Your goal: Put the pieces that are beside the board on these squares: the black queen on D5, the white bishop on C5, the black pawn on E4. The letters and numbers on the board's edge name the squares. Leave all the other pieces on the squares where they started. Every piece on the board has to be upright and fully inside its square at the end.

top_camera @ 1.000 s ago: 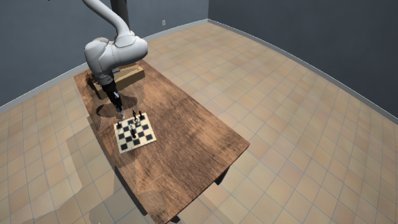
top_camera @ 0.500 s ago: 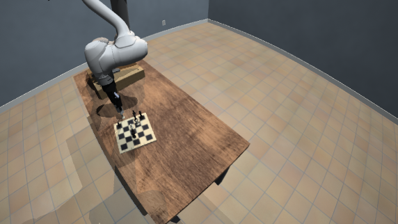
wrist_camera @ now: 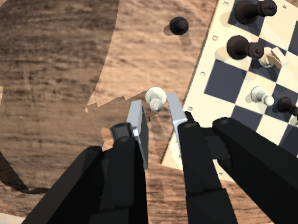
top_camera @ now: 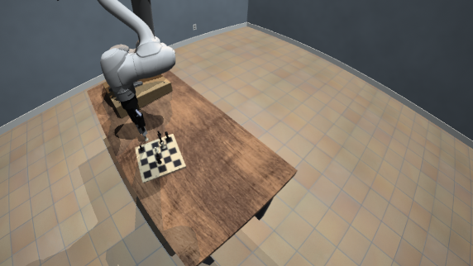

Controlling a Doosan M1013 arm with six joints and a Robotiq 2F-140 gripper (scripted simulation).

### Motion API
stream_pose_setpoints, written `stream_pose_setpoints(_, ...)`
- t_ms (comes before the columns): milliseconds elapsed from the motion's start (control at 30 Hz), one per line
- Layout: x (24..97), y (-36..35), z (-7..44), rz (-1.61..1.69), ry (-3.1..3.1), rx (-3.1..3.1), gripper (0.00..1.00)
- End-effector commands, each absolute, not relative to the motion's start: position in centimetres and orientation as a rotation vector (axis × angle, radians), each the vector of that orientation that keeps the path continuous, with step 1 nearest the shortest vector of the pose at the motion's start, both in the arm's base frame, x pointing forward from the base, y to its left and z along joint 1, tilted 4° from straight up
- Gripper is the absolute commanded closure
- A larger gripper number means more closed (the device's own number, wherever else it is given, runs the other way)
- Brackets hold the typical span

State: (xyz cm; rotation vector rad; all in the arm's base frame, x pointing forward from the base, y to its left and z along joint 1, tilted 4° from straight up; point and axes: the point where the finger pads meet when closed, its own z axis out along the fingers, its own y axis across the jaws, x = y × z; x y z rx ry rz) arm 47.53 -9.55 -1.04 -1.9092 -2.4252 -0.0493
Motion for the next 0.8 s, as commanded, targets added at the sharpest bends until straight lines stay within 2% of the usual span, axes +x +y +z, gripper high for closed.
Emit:
stream_pose_setpoints(0, 47.53, -9.55, -1.04, -0.05, -2.425, -1.909, 0.78)
stream_pose_setpoints(767, 47.51, -9.5, -1.85, -0.05, -2.425, -1.909, 0.78)
